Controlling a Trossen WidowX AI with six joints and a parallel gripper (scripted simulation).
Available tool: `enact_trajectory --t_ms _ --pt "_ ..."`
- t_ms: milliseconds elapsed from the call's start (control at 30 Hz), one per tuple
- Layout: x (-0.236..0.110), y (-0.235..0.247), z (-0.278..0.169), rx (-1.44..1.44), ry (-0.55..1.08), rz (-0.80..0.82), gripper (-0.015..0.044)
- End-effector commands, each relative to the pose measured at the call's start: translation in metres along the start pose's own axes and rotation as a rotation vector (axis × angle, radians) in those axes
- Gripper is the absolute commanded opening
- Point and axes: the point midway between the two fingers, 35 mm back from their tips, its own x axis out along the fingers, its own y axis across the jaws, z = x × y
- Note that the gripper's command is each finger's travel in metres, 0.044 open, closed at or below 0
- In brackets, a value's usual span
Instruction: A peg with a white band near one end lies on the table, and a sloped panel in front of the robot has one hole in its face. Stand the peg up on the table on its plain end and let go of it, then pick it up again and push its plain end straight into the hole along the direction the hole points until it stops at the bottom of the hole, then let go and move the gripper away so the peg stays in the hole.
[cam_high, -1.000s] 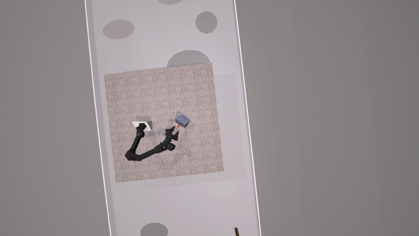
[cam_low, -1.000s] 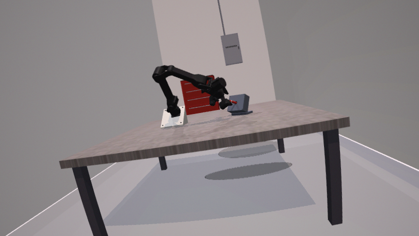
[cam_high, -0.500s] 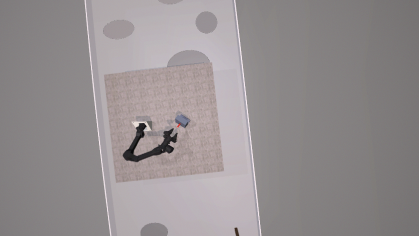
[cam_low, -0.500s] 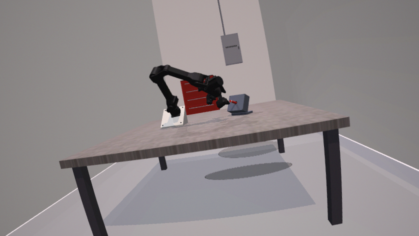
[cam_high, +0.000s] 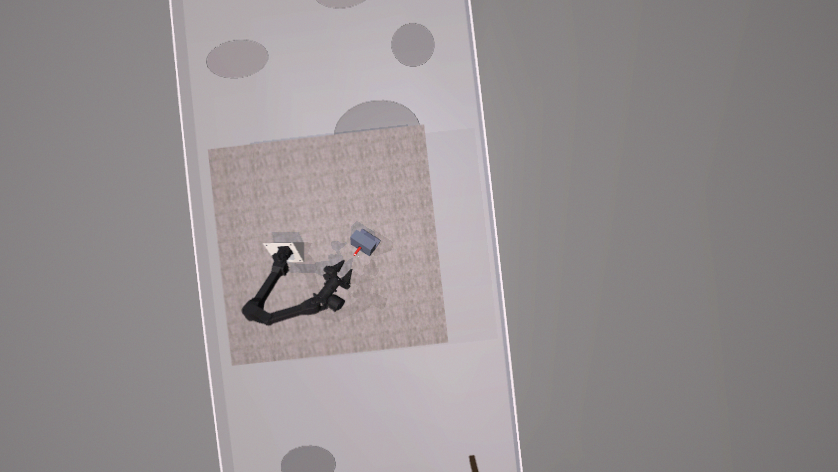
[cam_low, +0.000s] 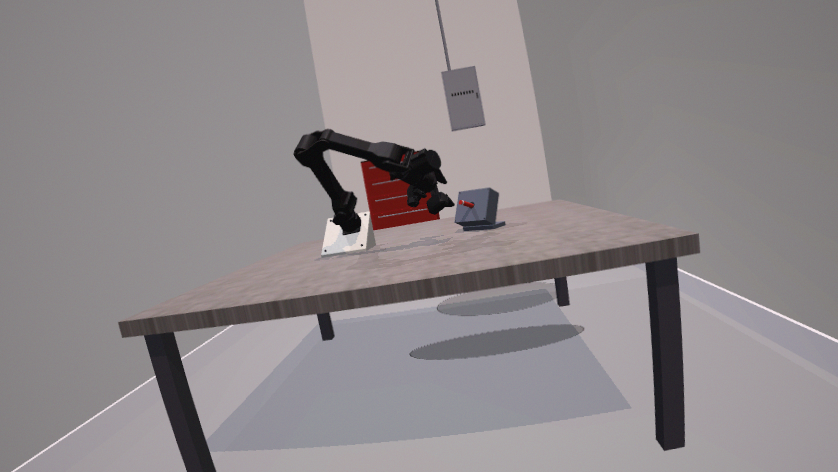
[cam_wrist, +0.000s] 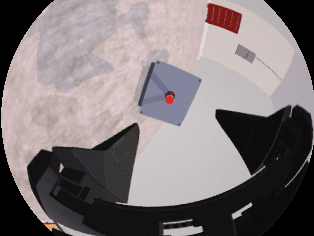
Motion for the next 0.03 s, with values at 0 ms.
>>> enact_trajectory --t_ms 0 --pt "-0.0054 -0.0004 -0.0007 -0.005 0.004 -0.003 0.044"
